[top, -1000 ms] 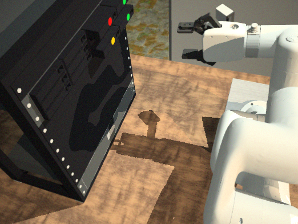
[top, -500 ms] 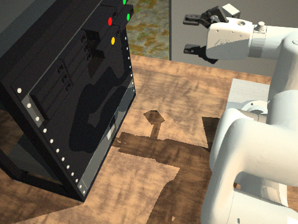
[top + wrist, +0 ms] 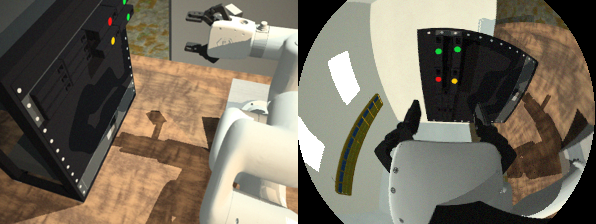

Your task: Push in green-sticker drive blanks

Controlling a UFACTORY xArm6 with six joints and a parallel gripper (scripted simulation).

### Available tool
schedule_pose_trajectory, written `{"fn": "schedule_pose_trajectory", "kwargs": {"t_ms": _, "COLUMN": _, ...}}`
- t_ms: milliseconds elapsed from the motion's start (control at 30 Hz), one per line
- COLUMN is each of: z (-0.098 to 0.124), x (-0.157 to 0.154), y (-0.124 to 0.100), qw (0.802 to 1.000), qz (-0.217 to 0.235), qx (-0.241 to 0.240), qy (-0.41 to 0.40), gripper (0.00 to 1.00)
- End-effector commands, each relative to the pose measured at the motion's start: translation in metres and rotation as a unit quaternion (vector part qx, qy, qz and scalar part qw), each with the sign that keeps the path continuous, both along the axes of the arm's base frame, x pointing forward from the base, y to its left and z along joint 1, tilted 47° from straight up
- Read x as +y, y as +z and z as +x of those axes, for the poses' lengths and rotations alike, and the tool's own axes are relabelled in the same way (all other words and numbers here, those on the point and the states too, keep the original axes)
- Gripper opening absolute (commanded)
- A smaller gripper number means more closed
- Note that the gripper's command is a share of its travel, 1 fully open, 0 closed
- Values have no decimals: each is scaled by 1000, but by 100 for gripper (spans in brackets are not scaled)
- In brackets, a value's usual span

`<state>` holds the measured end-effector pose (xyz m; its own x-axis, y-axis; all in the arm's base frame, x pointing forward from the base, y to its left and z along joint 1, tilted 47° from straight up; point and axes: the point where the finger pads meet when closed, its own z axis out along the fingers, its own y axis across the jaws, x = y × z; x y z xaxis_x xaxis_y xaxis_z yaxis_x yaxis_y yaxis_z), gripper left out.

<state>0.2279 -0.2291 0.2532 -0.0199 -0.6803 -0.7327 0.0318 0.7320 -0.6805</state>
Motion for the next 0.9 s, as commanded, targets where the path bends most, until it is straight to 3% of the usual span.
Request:
{"fn": "schedule_pose_trajectory", "kwargs": {"t_ms": 0, "z": -1, "x": -2, "y": 1, "qw": 1000, "qz": 1, "qx": -1, "qy": -3, "gripper": 100}}
{"fn": "schedule_pose_trajectory", "kwargs": {"t_ms": 867, "z": 3, "x": -1, "y": 2, "qw": 1000, "qz": 2, "qx": -1, "qy": -3, "gripper": 100}}
